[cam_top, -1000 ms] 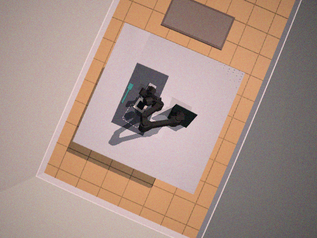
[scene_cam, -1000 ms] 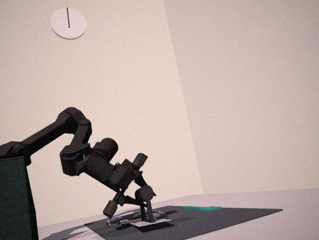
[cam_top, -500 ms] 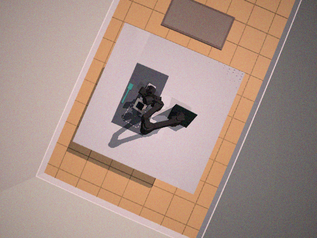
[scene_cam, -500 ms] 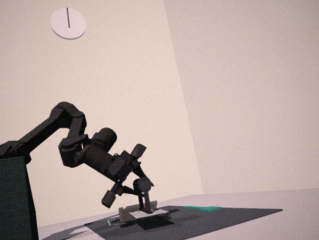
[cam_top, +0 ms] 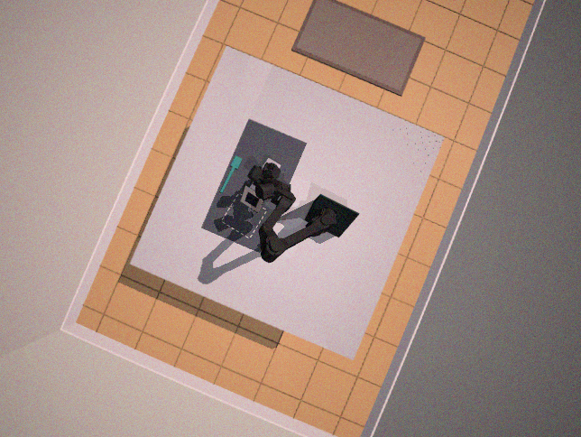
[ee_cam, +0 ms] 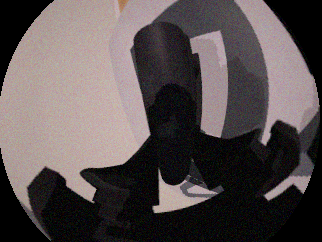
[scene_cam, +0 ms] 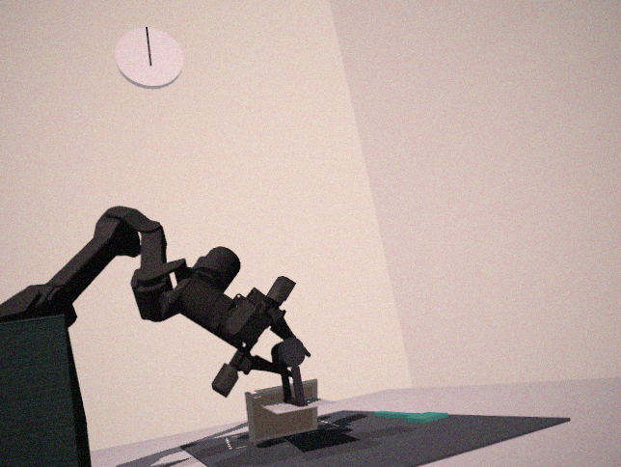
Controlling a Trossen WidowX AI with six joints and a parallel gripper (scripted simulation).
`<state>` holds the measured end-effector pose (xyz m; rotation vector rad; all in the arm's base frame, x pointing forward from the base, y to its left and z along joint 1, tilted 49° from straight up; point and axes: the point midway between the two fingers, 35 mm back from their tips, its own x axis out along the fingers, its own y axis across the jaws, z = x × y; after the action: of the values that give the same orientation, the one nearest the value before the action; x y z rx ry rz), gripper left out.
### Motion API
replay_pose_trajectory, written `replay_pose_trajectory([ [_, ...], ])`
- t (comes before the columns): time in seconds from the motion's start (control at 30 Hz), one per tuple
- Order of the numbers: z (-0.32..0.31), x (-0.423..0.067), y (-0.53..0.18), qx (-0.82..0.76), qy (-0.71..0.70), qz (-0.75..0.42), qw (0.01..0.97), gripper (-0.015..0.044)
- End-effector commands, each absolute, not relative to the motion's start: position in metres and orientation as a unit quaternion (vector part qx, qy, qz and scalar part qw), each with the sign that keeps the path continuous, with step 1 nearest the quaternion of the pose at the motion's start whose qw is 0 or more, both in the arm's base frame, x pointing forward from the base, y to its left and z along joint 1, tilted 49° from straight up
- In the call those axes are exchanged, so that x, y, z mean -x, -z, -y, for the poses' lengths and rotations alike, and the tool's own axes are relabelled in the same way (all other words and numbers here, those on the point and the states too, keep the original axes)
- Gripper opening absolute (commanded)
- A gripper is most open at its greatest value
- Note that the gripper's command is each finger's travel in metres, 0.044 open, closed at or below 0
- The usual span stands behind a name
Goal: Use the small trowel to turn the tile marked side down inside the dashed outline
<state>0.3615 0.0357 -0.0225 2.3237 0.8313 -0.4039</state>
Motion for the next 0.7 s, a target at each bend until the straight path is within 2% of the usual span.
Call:
replay_pose_trajectory([
  [0.0,-0.037,-0.365,0.006,-0.884,0.145,-0.311,0.319,0.0000],
  [0.67,-0.072,-0.368,-0.036,-0.884,0.145,-0.311,0.318,0.0000],
])
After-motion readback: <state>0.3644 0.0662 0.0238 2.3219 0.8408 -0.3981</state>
